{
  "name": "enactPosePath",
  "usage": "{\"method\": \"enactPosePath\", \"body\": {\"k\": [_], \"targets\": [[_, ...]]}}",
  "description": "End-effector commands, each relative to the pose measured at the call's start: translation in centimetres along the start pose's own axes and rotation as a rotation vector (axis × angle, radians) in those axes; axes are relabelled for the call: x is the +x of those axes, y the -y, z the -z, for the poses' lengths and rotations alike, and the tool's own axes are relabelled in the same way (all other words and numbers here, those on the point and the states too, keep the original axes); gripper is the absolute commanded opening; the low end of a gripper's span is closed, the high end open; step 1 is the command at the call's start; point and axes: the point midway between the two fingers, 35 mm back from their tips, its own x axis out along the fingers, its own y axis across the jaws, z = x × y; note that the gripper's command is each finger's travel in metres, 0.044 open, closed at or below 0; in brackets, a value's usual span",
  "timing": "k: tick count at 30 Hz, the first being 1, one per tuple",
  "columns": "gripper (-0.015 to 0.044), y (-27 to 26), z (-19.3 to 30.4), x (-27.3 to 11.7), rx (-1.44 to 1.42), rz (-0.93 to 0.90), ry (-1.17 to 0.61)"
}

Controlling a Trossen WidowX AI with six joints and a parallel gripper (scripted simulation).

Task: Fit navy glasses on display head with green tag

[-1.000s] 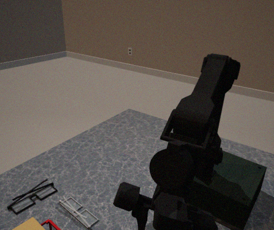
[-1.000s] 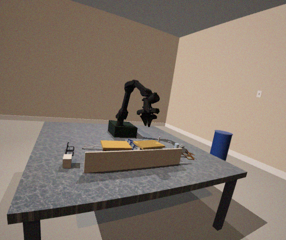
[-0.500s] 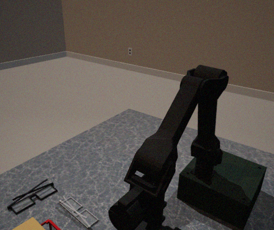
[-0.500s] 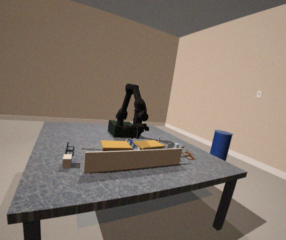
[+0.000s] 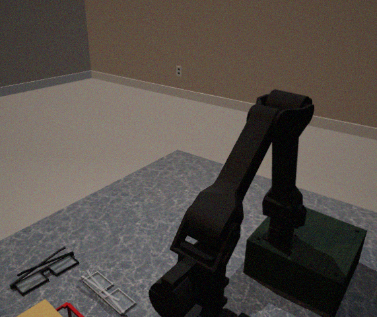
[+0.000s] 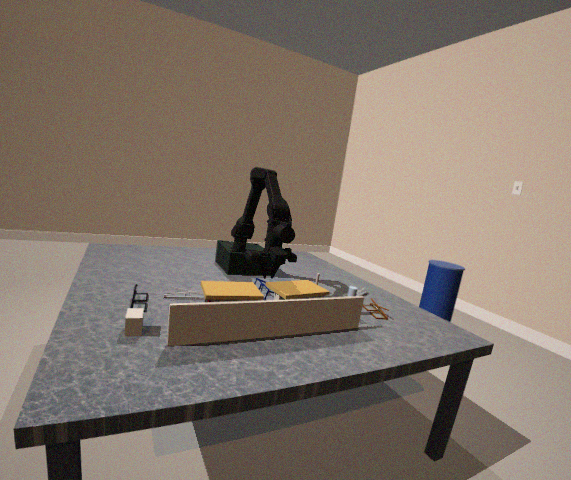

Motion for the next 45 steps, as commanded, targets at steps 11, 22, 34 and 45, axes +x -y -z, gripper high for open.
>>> {"method": "enactPosePath", "body": {"k": [11, 22, 34, 45], "targets": [[0.0120, 0.1, 0.0, 1.7, 0.004, -0.004, -0.003], [0.0120, 0.3, 0.1, 3.6, 0.004, -0.004, -0.003], [0.0120, 0.5, 0.2, 5.5, 0.004, -0.004, -0.003], [0.0120, 0.5, 0.3, 6.1, 0.004, -0.004, -0.004]]}}
